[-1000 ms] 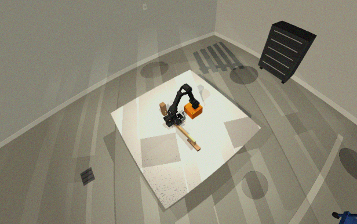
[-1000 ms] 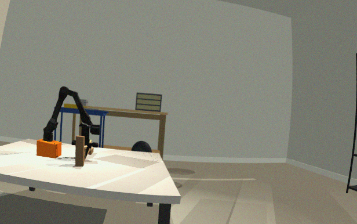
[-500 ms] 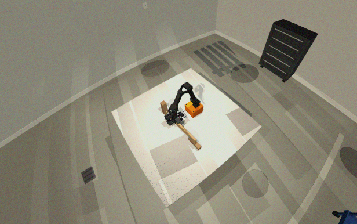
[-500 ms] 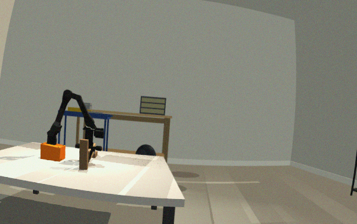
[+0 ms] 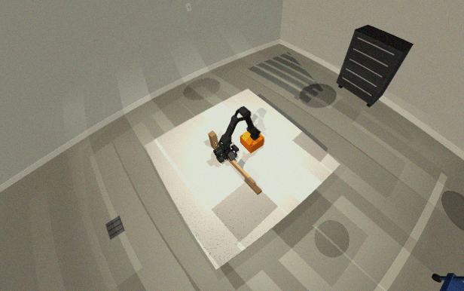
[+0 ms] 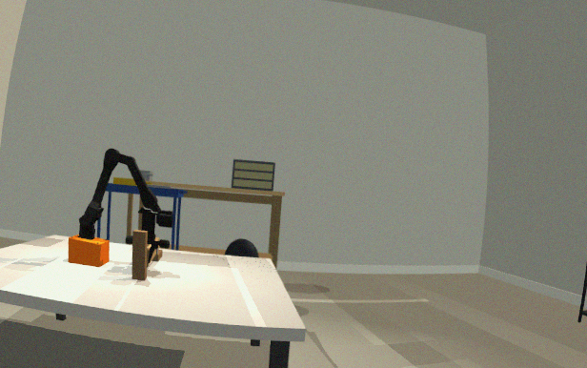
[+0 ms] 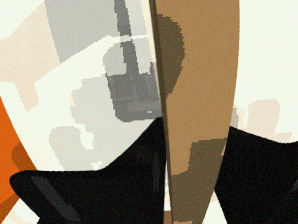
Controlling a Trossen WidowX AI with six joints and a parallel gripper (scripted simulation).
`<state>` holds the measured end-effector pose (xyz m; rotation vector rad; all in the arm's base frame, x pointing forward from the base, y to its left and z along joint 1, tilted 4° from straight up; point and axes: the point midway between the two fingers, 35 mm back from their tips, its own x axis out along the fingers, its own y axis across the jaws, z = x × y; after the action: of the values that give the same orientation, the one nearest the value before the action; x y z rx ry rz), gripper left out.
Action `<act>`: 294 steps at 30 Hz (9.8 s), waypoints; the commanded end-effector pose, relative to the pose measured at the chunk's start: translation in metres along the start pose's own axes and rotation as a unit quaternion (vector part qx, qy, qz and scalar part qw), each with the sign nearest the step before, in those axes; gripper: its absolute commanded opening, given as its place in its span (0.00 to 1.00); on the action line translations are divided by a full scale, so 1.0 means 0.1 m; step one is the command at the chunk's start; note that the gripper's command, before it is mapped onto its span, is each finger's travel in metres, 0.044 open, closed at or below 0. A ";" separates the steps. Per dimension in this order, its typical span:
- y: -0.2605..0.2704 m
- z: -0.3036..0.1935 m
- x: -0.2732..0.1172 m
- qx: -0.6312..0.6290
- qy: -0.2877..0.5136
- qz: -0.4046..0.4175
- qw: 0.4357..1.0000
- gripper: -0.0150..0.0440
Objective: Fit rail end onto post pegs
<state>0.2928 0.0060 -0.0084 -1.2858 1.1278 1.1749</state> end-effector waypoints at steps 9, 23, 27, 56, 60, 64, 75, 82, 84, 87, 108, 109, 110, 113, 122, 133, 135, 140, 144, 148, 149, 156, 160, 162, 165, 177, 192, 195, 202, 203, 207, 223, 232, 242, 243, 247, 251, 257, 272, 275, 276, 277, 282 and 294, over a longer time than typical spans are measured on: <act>-0.06 0.01 -0.10 -0.002 -0.002 -0.007 1.000 0.25; -0.07 0.00 -0.17 -0.002 -0.002 -0.007 1.000 0.25; -0.07 0.00 -0.19 -0.002 -0.002 -0.007 1.000 0.25; -0.06 0.00 -0.17 -0.002 -0.002 -0.007 1.000 0.25; -0.06 0.00 -0.18 -0.002 -0.002 -0.007 1.000 0.25; -0.05 0.00 -0.19 -0.002 -0.002 -0.007 1.000 0.25; -0.03 0.00 -0.19 -0.002 -0.002 -0.007 1.000 0.25; -0.02 0.00 -0.17 -0.002 -0.002 -0.007 1.000 0.25; -0.02 0.00 -0.17 -0.002 -0.002 -0.007 1.000 0.25; -0.02 0.00 -0.17 -0.002 -0.002 -0.007 1.000 0.25; -0.01 0.00 -0.19 -0.002 -0.002 -0.007 1.000 0.25; -0.02 -0.01 -0.19 -0.002 -0.002 -0.007 1.000 0.25; -0.02 -0.01 -0.19 -0.002 -0.002 -0.007 1.000 0.25; -0.02 -0.02 -0.18 -0.002 -0.002 -0.007 1.000 0.25; -0.02 -0.04 -0.17 -0.002 -0.002 -0.007 1.000 0.25; -0.02 -0.08 -0.17 -0.002 -0.001 -0.007 1.000 0.25; -0.02 -0.08 -0.17 -0.002 -0.001 -0.007 1.000 0.25; -0.02 -0.10 -0.18 -0.002 -0.001 -0.007 1.000 0.25; -0.02 -0.11 -0.18 -0.002 -0.001 -0.007 1.000 0.25; -0.02 -0.12 -0.19 -0.002 -0.001 -0.007 1.000 0.25; -0.02 -0.13 -0.19 -0.002 -0.001 -0.007 1.000 0.25; -0.03 -0.14 -0.20 -0.002 -0.001 -0.007 1.000 0.25; -0.03 -0.16 -0.20 -0.002 -0.001 -0.007 1.000 0.25; -0.03 -0.16 -0.20 -0.002 -0.001 -0.007 1.000 0.25; -0.04 -0.17 -0.20 -0.002 -0.001 -0.007 1.000 0.25; -0.05 -0.21 -0.20 -0.002 -0.001 -0.007 1.000 0.25; -0.06 -0.25 -0.19 -0.002 -0.001 -0.007 1.000 0.25; -0.06 -0.26 -0.19 -0.002 -0.001 -0.007 1.000 0.25; -0.06 -0.28 -0.20 -0.002 0.000 -0.007 1.000 0.25; -0.06 -0.28 -0.20 -0.002 0.000 -0.007 1.000 0.25; -0.06 -0.30 -0.20 -0.002 0.000 -0.007 1.000 0.25; -0.05 -0.35 -0.19 -0.002 0.000 -0.007 1.000 0.25; -0.05 -0.37 -0.19 -0.002 0.000 -0.007 1.000 0.25; -0.05 -0.40 -0.20 -0.002 0.000 -0.007 1.000 0.25; -0.05 -0.41 -0.20 -0.002 0.000 -0.007 1.000 0.25; -0.05 -0.42 -0.20 -0.002 0.000 -0.007 1.000 0.25; -0.05 -0.43 -0.20 -0.002 0.000 -0.007 1.000 0.25; -0.05 -0.45 -0.20 -0.002 0.000 -0.007 1.000 0.25; -0.05 -0.50 -0.19 -0.002 0.001 -0.007 1.000 0.25; -0.05 -0.51 -0.20 -0.002 0.001 -0.007 1.000 0.25; -0.05 -0.51 -0.20 -0.002 0.001 -0.007 1.000 0.25; -0.05 -0.51 -0.20 -0.002 0.001 -0.007 1.000 0.25; -0.05 -0.53 -0.20 -0.002 0.001 -0.007 1.000 0.25; -0.05 -0.56 -0.20 -0.002 0.001 -0.007 1.000 0.25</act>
<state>0.2961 -0.0474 0.0103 -1.2874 1.1220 1.1725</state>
